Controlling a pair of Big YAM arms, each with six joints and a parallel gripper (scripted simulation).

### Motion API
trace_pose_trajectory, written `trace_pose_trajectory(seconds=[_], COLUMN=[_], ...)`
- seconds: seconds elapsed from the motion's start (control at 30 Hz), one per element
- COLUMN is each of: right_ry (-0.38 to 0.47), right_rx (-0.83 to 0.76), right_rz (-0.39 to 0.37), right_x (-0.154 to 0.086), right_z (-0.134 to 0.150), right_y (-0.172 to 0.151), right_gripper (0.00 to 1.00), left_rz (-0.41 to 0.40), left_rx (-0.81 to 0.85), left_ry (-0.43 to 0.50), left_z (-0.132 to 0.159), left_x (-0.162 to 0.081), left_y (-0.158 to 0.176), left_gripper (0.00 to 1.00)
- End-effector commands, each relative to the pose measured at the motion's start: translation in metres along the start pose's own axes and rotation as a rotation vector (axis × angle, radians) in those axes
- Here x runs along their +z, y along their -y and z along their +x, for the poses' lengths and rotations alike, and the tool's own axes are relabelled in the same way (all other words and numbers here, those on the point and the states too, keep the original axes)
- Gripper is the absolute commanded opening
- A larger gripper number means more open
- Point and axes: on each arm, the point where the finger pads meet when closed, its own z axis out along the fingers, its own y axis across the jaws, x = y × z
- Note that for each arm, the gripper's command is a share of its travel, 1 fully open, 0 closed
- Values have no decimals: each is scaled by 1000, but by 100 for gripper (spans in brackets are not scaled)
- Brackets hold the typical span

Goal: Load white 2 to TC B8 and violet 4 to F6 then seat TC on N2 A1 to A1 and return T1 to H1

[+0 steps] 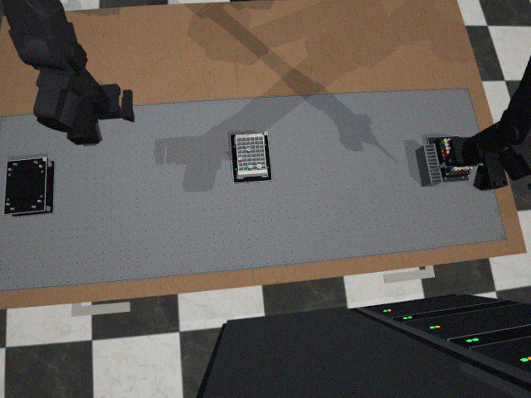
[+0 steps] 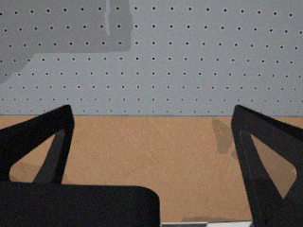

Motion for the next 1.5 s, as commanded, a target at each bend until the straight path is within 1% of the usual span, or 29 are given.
trace_pose_trajectory(seconds=[0.0,0.67,0.77,0.8,0.87,1.07,1.17,1.23,1.47], right_ry=[17,17,17,17,17,17,17,17,17], right_rx=[2,2,2,2,2,2,2,2,2], right_rz=[6,6,6,6,6,6,6,6,6], right_x=[-4,-4,-4,-4,-4,-4,-4,-4,-4], right_z=[-9,-9,-9,-9,-9,-9,-9,-9,-9], right_y=[2,2,2,2,2,2,2,2,2], right_gripper=[100,100,100,100,100,100,100,100,100], left_rz=[-10,-11,-10,-3,6,11,11,6,8], left_rx=[-2,-2,-2,-4,-4,-6,-5,-3,-4], left_ry=[-1,-1,-2,-12,-17,-24,-22,-11,-13], left_z=[-7,-10,-9,-3,-1,6,6,0,3], left_x=[-1,-2,-2,1,3,3,2,-1,-1], left_y=[-20,-52,-52,-48,-42,-37,-37,-39,-37], left_gripper=[7,7,7,7,7,7,7,7,7])
